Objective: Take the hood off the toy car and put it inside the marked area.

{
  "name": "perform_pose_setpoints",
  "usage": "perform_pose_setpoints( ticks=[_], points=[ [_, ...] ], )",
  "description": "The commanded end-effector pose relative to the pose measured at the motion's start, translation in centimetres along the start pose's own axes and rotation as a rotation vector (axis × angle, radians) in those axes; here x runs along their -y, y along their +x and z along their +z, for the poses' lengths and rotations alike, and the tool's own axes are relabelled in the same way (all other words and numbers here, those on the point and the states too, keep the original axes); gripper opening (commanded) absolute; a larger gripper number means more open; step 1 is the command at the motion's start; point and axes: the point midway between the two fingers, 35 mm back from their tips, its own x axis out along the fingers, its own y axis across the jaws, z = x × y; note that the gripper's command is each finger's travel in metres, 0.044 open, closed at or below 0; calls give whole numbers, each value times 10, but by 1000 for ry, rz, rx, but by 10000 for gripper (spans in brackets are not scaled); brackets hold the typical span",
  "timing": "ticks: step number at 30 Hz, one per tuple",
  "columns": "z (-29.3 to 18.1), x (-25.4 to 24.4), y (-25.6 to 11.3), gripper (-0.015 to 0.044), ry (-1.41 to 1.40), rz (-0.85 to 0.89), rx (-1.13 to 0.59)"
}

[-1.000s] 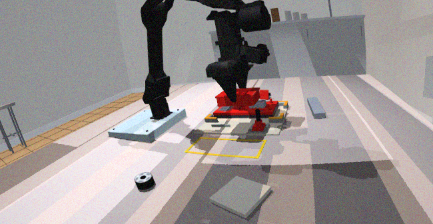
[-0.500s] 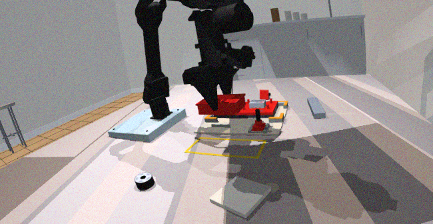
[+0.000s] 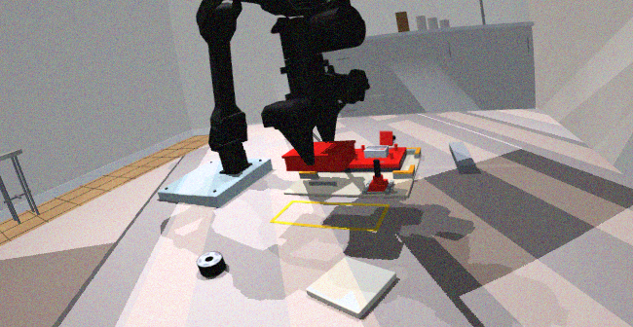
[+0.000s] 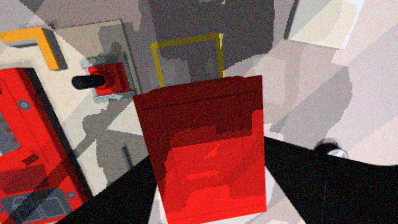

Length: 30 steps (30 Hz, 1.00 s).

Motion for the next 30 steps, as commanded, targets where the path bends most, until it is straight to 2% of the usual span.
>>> perform_pose_setpoints(
  ticks=[1, 30],
  points=[
    [-1, 0, 4, 0, -6, -1, -5],
    [0, 1, 25, 0, -6, -1, -5]
  ],
)
